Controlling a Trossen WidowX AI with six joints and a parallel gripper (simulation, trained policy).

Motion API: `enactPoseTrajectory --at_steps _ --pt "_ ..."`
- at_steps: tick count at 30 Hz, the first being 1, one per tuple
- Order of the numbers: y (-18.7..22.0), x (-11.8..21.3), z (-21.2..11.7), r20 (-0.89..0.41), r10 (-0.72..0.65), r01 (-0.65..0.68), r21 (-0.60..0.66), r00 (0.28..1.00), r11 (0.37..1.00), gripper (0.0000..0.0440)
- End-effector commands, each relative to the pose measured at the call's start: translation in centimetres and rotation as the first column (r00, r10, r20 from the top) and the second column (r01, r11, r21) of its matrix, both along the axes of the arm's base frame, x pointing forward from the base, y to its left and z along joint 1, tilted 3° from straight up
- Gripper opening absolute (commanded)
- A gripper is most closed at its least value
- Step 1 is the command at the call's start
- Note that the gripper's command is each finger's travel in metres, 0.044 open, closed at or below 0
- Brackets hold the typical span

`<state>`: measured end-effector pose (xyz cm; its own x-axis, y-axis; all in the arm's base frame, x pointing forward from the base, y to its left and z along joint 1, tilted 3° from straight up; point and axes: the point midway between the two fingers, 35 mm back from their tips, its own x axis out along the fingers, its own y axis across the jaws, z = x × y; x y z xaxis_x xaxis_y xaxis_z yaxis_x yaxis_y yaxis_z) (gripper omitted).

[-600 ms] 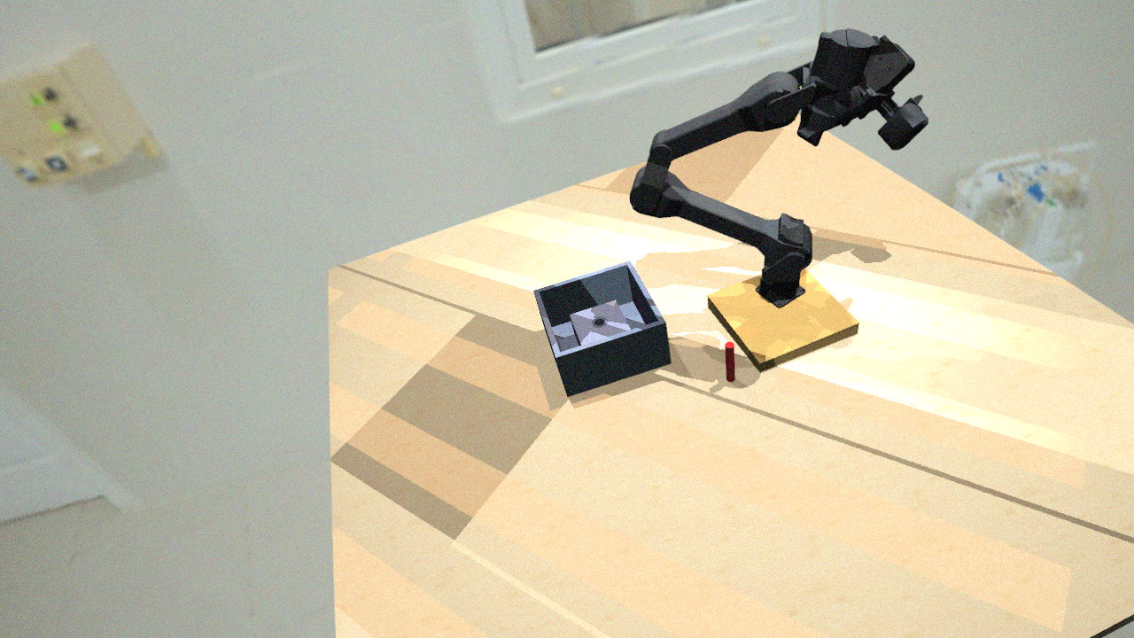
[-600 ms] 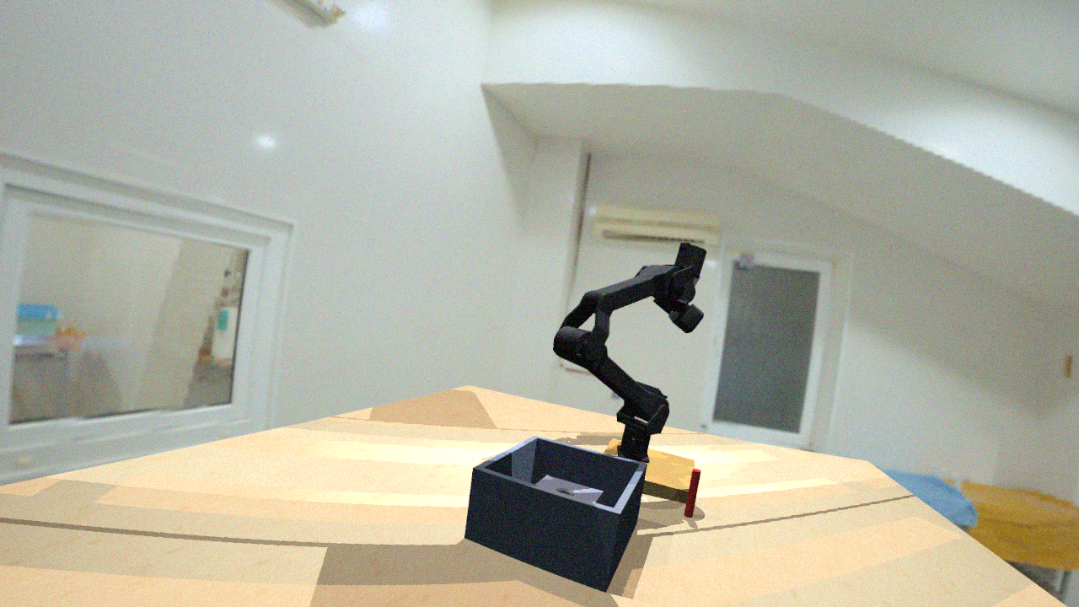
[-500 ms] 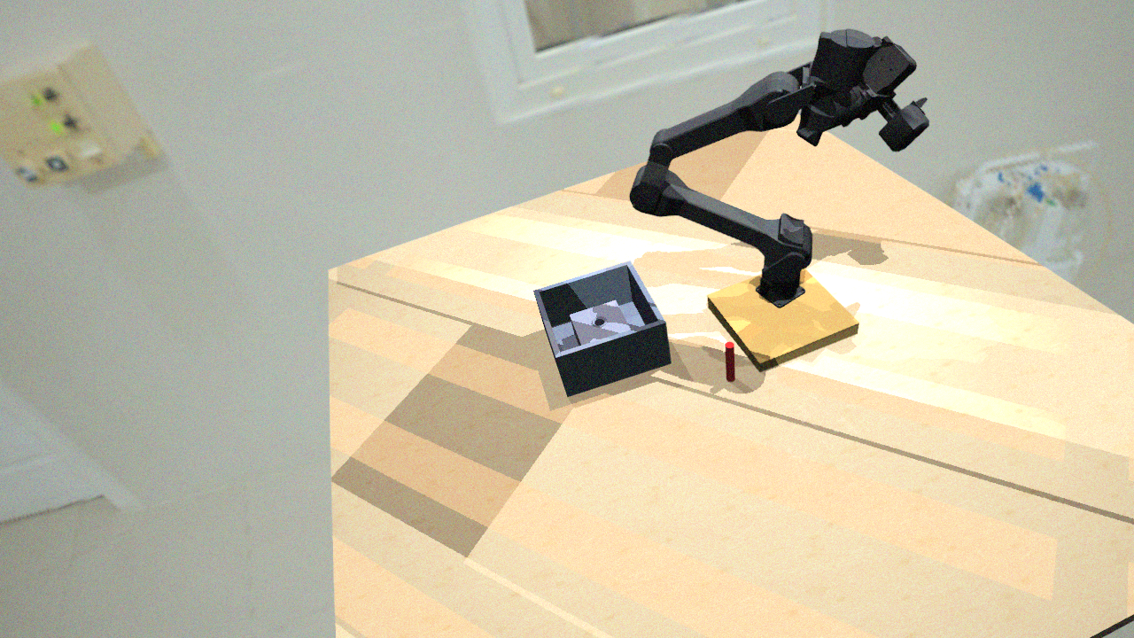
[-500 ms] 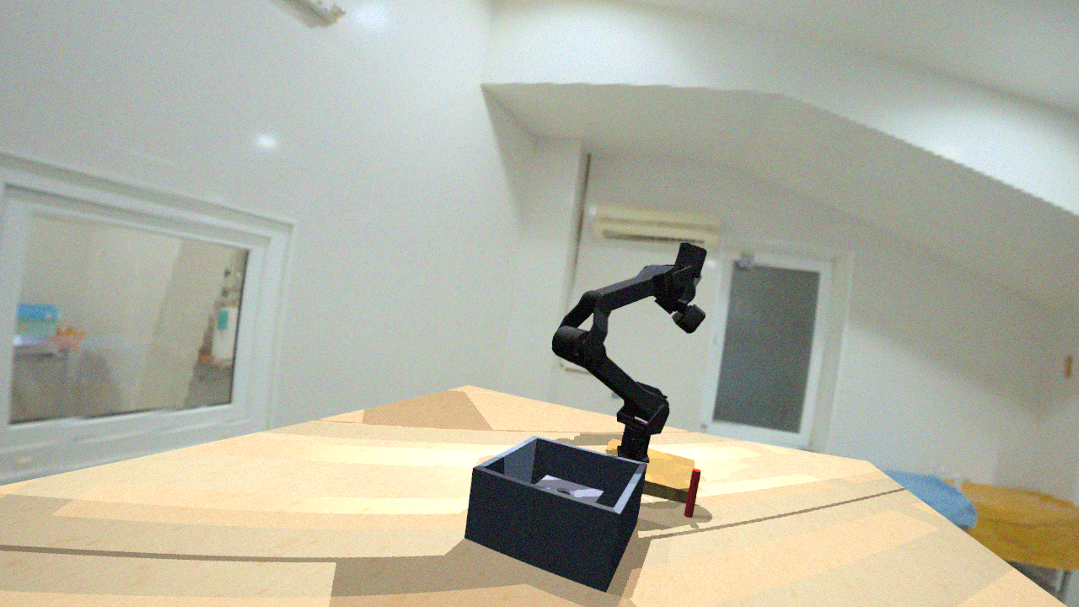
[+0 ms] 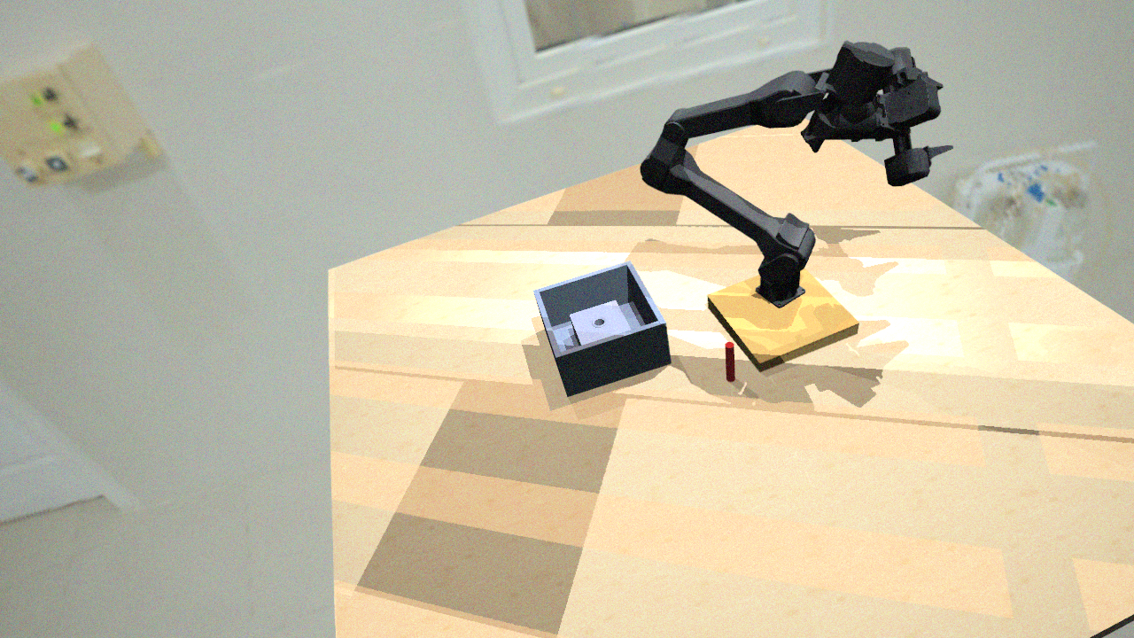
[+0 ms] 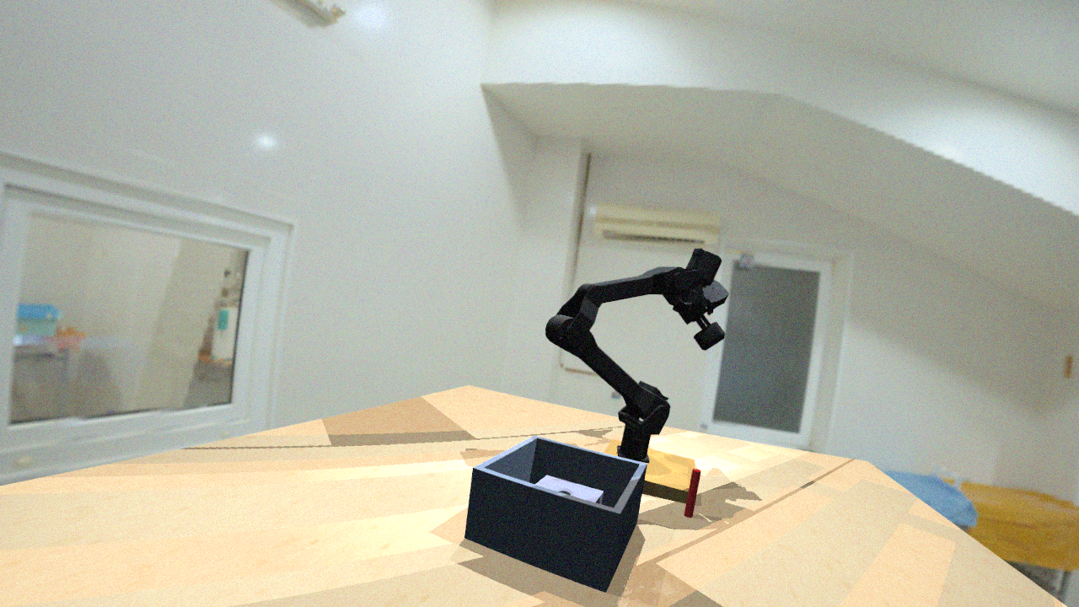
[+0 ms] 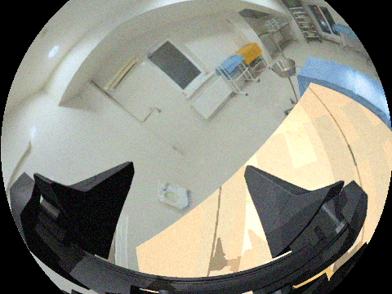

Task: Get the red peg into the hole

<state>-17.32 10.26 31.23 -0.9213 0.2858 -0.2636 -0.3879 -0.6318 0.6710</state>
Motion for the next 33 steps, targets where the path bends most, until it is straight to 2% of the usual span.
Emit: enactPoseTrajectory --at_steps 1,8,16,24,33 --pt "1.7 0.6 -0.9 0.024 -0.093 0.095 -0.071 0.995 0.993 0.044" --pt "4.8 2.5 -2.7 0.077 -0.285 0.295 -0.196 0.955 0.935 0.044" --pt "7.6 5.4 -4.9 0.154 -0.482 0.505 -0.319 0.863 0.802 0.044" --pt "9.6 8.8 -7.2 0.246 -0.642 0.677 -0.417 0.727 0.607 0.044" --pt "10.7 13.1 -9.6 0.361 -0.763 0.804 -0.493 0.536 0.332 0.044"
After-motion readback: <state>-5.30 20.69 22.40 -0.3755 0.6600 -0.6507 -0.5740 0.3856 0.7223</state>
